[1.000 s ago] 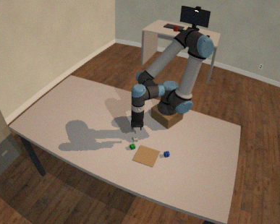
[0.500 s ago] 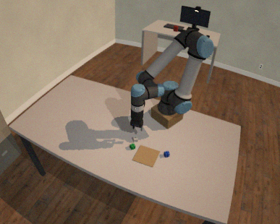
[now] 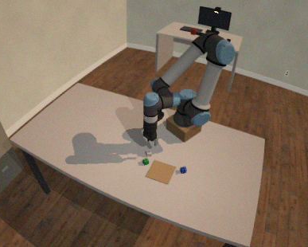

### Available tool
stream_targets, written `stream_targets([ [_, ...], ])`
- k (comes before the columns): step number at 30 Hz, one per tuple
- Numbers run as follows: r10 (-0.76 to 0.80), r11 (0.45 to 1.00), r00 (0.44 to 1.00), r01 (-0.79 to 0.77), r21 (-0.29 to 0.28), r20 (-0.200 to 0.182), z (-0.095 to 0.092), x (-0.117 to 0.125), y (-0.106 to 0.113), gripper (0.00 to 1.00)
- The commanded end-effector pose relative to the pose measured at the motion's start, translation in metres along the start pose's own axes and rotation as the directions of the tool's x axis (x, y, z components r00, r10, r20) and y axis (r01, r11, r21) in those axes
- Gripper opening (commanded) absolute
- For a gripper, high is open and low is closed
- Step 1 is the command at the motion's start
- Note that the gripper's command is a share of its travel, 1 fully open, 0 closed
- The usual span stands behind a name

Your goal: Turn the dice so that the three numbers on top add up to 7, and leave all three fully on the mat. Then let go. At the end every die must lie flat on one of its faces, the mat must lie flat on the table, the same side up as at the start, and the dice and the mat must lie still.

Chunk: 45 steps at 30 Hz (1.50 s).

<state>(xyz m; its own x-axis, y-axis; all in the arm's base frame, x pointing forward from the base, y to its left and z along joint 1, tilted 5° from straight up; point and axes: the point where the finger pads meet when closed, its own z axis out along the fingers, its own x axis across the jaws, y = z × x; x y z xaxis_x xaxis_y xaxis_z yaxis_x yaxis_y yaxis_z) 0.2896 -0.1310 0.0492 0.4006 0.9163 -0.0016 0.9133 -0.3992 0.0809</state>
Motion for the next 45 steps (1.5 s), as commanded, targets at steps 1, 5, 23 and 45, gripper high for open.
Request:
stream_targets([
  [1,0.088,0.996,0.996,-0.088,0.001,0.007,0.000,0.001,-0.001,1.00],
  [5,0.259,0.966,0.966,-0.259,0.000,0.007,0.002,0.002,-0.002,1.00],
  [23,0.716,0.698,0.698,-0.716,-0.004,0.006,0.007,0.004,-0.001,1.00],
  [45,0.996,0.084,0.084,-0.996,-0.007,0.002,0.012,0.001,0.007,1.00],
])
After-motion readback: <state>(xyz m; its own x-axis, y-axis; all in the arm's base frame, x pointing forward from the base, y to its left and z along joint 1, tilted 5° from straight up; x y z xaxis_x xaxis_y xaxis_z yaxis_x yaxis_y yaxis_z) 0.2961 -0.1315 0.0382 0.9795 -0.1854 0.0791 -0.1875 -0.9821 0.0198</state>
